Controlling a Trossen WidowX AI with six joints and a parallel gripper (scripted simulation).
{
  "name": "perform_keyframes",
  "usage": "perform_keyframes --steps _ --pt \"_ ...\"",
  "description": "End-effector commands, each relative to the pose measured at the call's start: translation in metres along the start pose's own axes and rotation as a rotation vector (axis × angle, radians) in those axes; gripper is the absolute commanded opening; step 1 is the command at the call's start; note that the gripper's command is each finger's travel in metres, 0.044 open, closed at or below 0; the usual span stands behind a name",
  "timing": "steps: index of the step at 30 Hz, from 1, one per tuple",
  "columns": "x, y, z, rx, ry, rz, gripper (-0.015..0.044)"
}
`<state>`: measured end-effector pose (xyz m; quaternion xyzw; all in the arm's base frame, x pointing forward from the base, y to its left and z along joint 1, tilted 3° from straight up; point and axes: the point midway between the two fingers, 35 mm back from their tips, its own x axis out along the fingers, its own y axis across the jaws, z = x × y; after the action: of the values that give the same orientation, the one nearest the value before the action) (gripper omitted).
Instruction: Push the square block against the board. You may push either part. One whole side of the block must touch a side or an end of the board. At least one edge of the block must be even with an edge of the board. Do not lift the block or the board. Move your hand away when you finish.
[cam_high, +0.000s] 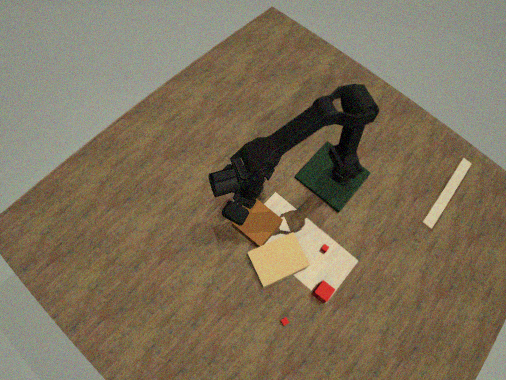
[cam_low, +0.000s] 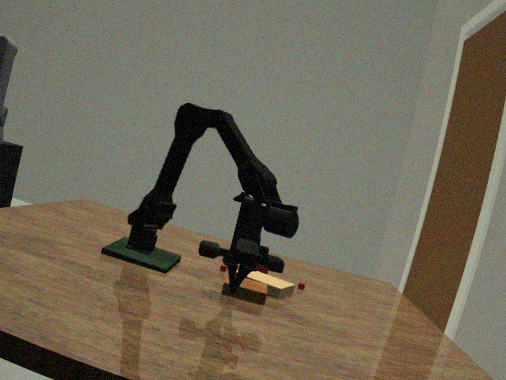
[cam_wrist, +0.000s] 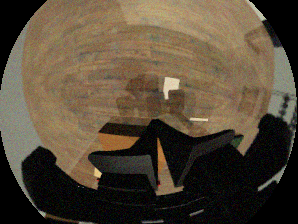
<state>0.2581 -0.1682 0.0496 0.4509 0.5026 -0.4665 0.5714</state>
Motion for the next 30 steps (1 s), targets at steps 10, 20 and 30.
perform_keyframes --steps 10,20,30 --pt "0.004 0.002 -0.025 -0.009 0.026 -0.006 0.0" --pt "0.004 0.004 -0.025 -0.009 0.026 -0.006 0.0" --pt "0.004 0.005 -0.009 -0.009 0.024 -0.006 0.0"
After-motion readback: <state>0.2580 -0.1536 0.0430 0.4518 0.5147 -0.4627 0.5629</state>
